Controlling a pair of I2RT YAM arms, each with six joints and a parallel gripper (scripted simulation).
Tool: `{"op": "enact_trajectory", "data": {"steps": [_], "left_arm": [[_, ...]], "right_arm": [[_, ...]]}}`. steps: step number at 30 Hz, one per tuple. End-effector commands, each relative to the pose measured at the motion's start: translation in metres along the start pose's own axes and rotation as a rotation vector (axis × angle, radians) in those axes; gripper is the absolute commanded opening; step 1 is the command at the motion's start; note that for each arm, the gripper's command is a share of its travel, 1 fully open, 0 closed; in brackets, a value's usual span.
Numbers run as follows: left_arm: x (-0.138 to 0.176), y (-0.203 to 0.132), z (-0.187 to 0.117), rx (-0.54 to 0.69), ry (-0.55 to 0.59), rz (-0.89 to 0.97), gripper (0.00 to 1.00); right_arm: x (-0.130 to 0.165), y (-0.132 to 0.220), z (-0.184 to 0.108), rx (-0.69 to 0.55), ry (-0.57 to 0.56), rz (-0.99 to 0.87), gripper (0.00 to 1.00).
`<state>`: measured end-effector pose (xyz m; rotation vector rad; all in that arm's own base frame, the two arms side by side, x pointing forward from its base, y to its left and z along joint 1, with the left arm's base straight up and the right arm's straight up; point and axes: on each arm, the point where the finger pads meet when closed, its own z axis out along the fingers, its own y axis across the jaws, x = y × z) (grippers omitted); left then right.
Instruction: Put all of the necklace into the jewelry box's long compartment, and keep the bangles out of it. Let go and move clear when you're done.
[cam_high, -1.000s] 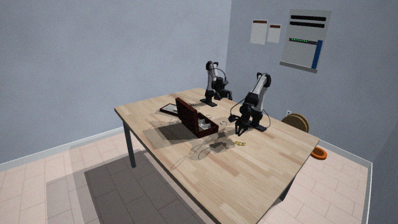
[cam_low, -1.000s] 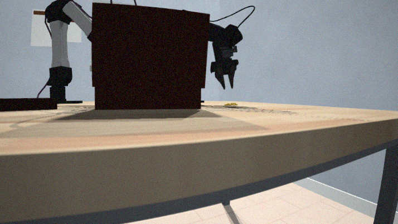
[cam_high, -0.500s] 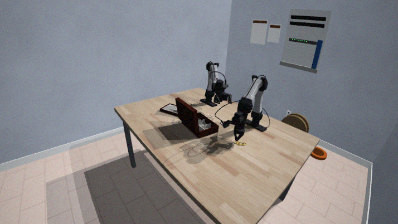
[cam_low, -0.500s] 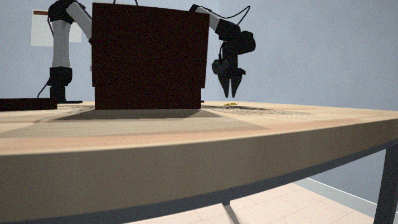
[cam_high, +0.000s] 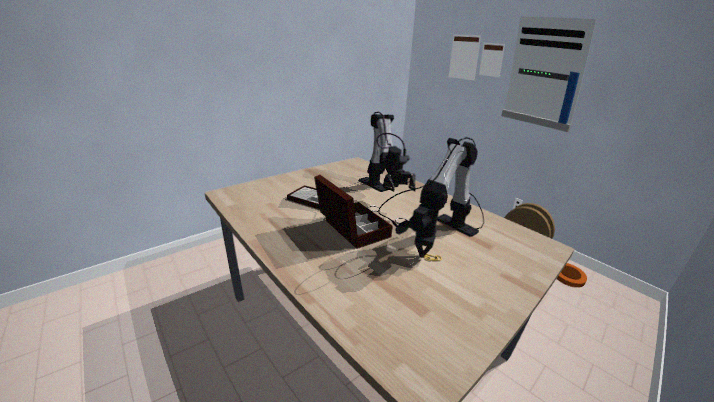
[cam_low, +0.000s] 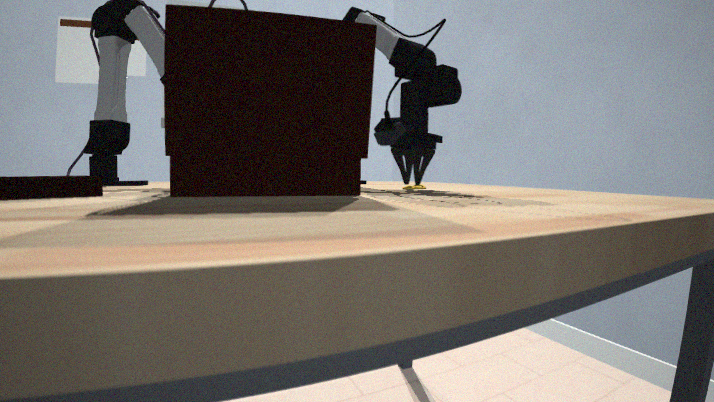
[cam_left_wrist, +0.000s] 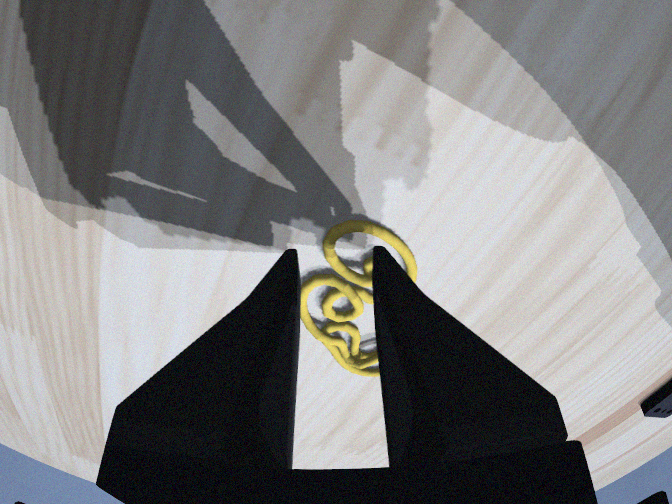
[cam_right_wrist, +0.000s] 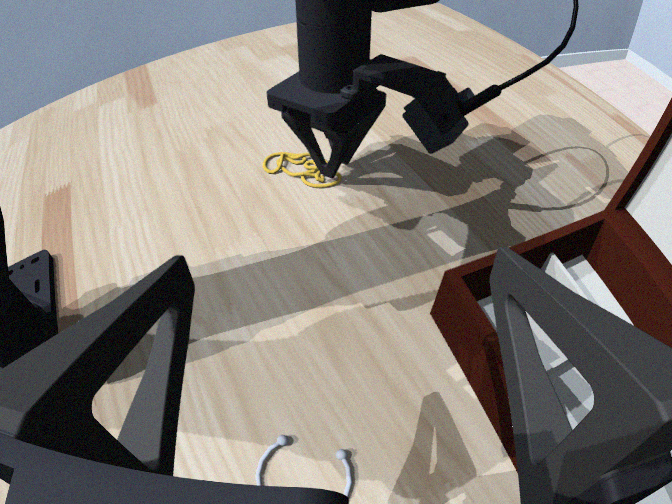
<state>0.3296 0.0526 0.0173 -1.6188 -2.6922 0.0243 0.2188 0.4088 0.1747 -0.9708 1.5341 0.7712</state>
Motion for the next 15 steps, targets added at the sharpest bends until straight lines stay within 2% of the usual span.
{"op": "enact_trajectory", "data": {"steps": [1, 9, 15], "left_arm": [[0.000, 0.000, 0.008, -0.005, 0.012, 0.016, 0.24], [0.003, 0.002, 0.022, 0.000, 0.014, 0.017, 0.24], [0.005, 0.006, 0.019, 0.000, 0.014, 0.014, 0.24]], "right_arm": [[0.004, 0.003, 0.002, 0.003, -0.009, 0.010, 1.00], [0.011, 0.004, 0.005, 0.006, -0.011, 0.012, 1.00], [0.014, 0.004, 0.006, 0.008, -0.016, 0.013, 1.00]]}}
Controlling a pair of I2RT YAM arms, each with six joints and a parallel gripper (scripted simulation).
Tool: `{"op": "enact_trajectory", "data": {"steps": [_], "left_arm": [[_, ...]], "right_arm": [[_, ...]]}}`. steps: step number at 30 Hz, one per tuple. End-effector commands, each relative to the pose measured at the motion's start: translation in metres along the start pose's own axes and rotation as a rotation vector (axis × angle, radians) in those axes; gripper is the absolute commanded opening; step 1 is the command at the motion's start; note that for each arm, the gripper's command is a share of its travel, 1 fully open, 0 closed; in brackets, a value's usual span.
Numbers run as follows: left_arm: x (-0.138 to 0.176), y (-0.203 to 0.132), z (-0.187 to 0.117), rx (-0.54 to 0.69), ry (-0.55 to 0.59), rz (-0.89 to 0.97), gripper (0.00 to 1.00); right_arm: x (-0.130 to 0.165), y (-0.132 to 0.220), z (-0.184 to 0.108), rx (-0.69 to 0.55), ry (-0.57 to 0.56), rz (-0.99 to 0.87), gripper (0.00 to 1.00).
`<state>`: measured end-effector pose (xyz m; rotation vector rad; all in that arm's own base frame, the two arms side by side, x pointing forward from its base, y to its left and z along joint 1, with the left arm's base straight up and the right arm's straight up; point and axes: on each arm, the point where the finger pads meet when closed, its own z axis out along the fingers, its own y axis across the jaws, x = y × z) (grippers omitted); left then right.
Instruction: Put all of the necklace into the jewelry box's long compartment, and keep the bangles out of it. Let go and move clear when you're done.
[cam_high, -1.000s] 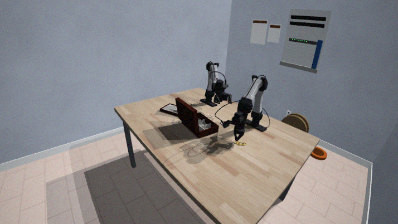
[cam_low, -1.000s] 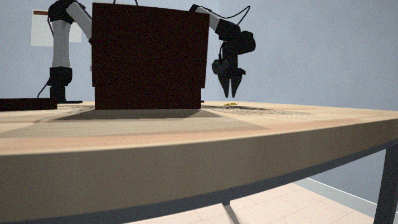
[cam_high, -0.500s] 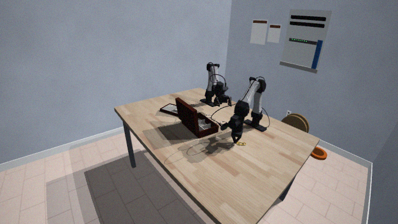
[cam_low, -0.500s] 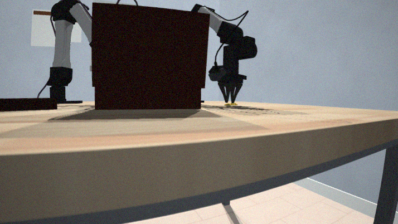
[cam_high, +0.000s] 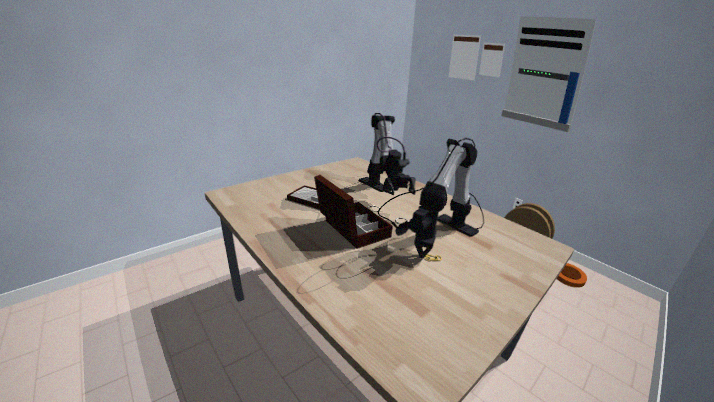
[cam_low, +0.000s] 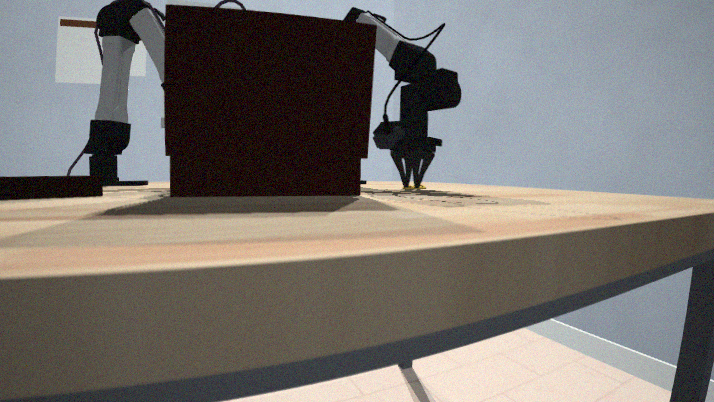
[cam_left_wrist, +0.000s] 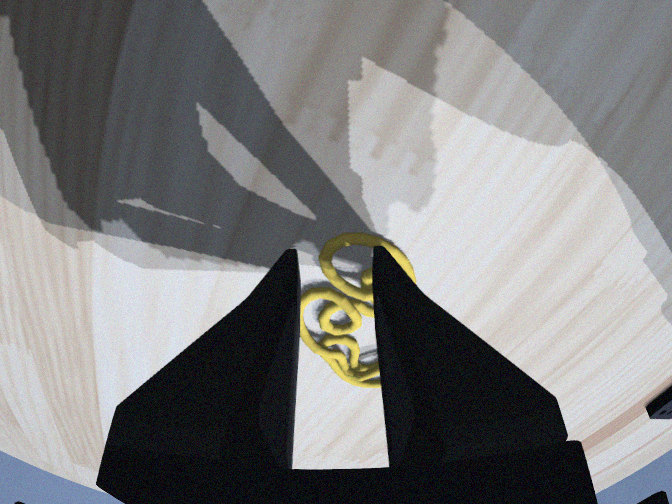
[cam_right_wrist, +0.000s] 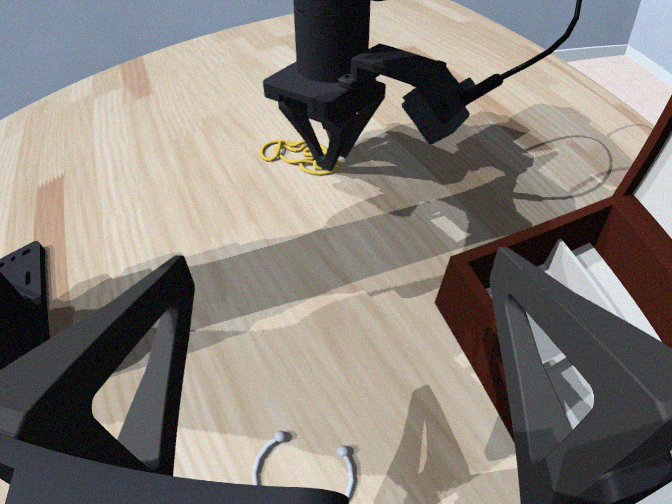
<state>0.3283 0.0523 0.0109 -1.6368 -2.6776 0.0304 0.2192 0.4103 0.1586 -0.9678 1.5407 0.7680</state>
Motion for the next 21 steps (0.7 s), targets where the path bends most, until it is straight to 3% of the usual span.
{"op": "enact_trajectory", "data": {"steps": [1, 5, 7, 11, 21], "left_arm": [[0.004, 0.007, 0.012, -0.005, 0.013, -0.002, 0.24], [0.002, 0.007, 0.012, -0.005, 0.013, -0.003, 0.24], [0.003, 0.005, 0.010, -0.009, 0.012, -0.003, 0.11], [0.002, 0.006, 0.009, -0.025, 0.007, -0.005, 0.00], [0.001, 0.003, 0.008, -0.019, 0.008, -0.004, 0.00]], "right_arm": [[0.000, 0.003, 0.002, 0.003, -0.020, 0.010, 1.00], [0.003, 0.003, 0.003, 0.005, -0.026, 0.011, 1.00], [0.004, 0.004, 0.004, 0.005, -0.029, 0.011, 1.00], [0.006, 0.004, 0.005, 0.006, -0.035, 0.012, 1.00], [0.008, 0.004, 0.007, 0.009, -0.053, 0.013, 1.00]]}}
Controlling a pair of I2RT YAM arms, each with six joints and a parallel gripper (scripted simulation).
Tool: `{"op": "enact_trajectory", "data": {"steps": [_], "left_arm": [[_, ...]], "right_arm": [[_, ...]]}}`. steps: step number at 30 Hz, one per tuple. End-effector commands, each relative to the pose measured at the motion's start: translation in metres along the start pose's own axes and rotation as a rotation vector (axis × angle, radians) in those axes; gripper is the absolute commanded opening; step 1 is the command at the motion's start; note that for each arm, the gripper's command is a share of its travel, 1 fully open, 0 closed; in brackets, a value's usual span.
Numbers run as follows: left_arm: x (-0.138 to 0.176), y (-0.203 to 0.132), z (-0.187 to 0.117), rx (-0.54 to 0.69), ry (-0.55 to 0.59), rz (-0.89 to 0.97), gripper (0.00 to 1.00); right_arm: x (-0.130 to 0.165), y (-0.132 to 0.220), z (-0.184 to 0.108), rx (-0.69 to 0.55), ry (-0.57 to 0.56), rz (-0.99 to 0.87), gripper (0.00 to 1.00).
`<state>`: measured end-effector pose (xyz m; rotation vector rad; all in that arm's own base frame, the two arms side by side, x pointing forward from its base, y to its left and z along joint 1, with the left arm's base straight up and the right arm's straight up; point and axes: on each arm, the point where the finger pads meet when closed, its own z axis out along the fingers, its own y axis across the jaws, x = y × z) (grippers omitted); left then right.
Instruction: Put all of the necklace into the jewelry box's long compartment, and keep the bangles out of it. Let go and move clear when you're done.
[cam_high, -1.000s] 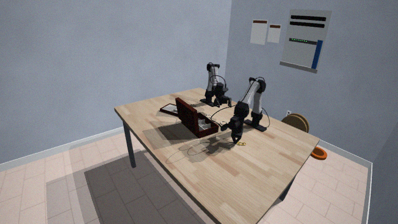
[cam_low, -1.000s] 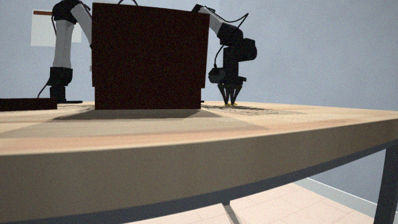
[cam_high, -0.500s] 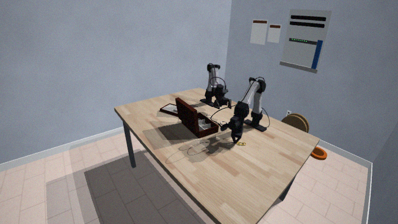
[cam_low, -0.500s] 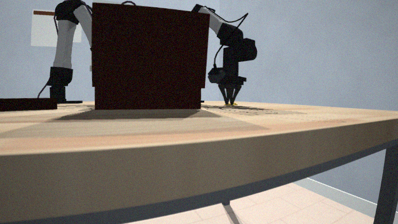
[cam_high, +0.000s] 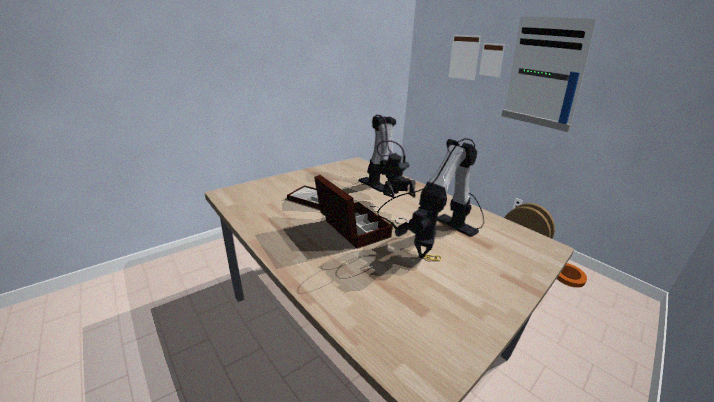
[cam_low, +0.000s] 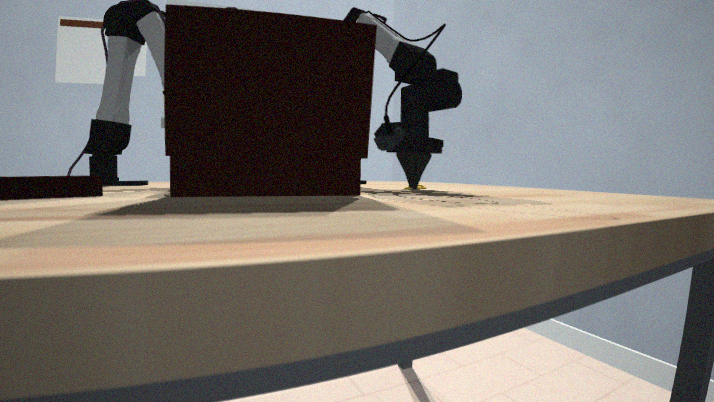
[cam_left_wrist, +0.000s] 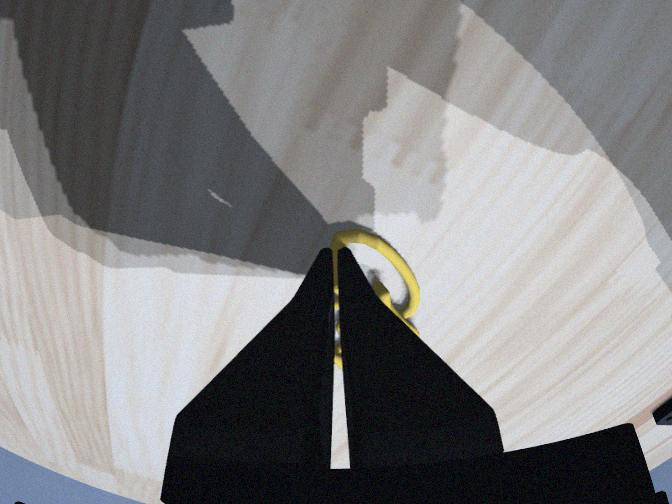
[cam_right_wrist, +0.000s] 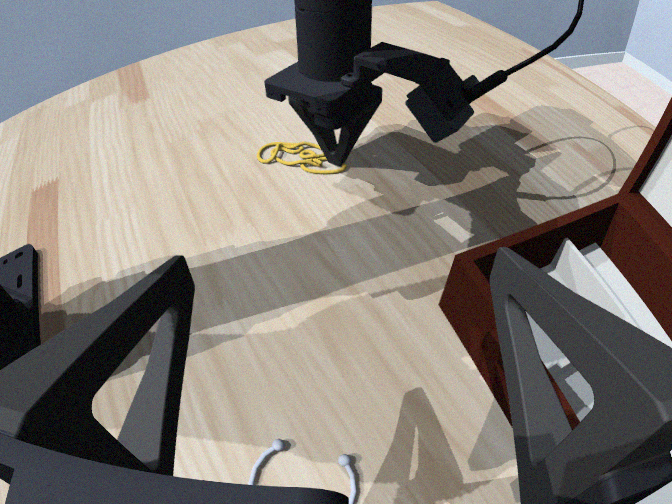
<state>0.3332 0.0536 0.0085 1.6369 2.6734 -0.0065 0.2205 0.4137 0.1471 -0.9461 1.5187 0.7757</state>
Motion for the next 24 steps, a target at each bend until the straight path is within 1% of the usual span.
{"op": "enact_trajectory", "data": {"steps": [1, 4, 7, 12, 24], "left_arm": [[0.001, -0.001, 0.004, -0.001, 0.008, -0.006, 0.00], [0.000, 0.001, -0.004, -0.005, 0.007, -0.005, 0.00], [-0.001, 0.004, -0.022, -0.027, 0.000, -0.004, 0.00], [-0.001, 0.004, -0.032, -0.027, 0.000, -0.004, 0.00], [-0.002, 0.002, -0.097, -0.027, 0.000, -0.004, 0.00]], "right_arm": [[-0.005, 0.003, 0.002, 0.003, -0.035, 0.011, 1.00], [-0.012, 0.003, 0.002, 0.005, -0.063, 0.011, 1.00], [-0.018, 0.003, 0.001, 0.007, -0.088, 0.012, 1.00], [-0.023, 0.002, 0.001, 0.008, -0.109, 0.012, 1.00], [-0.047, 0.001, -0.003, 0.012, -0.205, 0.014, 1.00]]}}
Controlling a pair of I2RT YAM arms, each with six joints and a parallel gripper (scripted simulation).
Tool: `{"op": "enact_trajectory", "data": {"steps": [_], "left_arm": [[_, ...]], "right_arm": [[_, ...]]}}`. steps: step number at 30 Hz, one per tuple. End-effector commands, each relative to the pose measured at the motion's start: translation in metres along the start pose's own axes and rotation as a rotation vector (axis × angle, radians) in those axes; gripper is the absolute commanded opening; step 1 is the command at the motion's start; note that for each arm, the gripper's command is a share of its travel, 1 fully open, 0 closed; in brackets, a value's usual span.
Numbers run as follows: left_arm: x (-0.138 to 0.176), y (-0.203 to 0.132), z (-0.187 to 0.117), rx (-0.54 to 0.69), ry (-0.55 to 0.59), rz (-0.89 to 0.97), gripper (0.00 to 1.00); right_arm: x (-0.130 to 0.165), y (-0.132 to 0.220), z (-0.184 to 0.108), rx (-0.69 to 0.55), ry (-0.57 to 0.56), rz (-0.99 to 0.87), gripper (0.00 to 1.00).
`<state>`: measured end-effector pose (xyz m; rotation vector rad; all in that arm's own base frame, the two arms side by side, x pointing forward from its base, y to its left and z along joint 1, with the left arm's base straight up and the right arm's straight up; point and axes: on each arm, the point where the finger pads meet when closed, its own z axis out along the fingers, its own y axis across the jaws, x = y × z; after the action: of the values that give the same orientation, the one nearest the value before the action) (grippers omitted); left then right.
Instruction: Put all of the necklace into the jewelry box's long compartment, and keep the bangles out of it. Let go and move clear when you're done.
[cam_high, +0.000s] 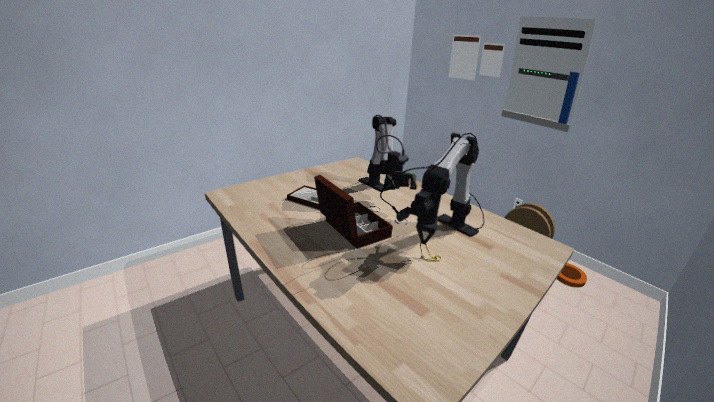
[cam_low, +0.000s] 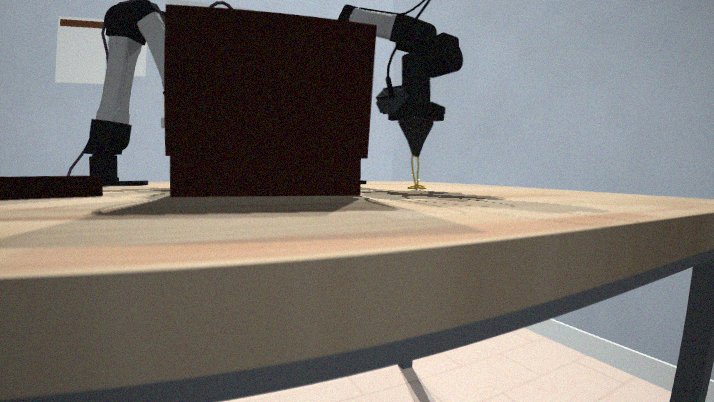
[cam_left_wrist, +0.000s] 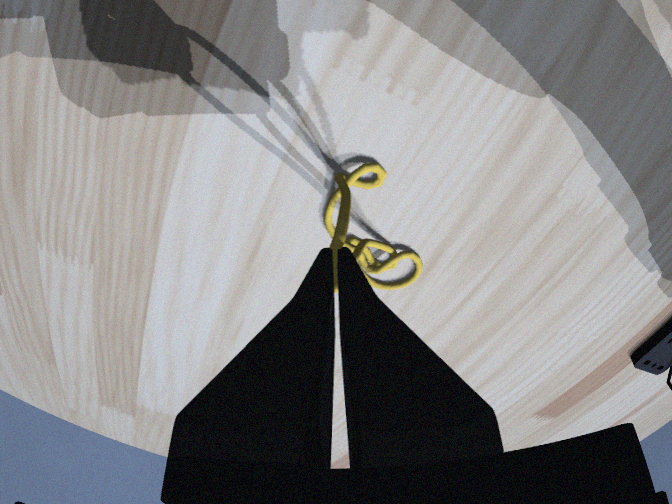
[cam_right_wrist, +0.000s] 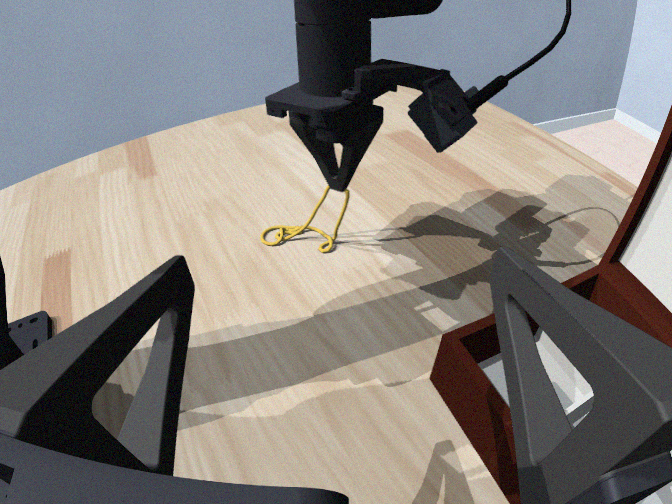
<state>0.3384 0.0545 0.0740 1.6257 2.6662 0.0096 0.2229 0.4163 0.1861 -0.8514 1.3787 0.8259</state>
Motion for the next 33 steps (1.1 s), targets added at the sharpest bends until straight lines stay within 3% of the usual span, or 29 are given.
{"op": "enact_trajectory", "data": {"steps": [1, 19, 33], "left_arm": [[0.000, -0.003, -0.037, -0.012, 0.005, 0.000, 0.00], [-0.001, -0.002, -0.094, 0.025, 0.017, -0.001, 0.00], [-0.009, 0.000, -0.106, -0.054, 0.000, 0.004, 0.00]], "right_arm": [[-0.010, 0.003, 0.001, 0.003, -0.049, 0.012, 1.00], [-0.040, 0.002, -0.003, 0.008, -0.175, 0.014, 1.00], [-0.051, -0.014, -0.025, 0.066, -0.122, -0.002, 1.00]]}}
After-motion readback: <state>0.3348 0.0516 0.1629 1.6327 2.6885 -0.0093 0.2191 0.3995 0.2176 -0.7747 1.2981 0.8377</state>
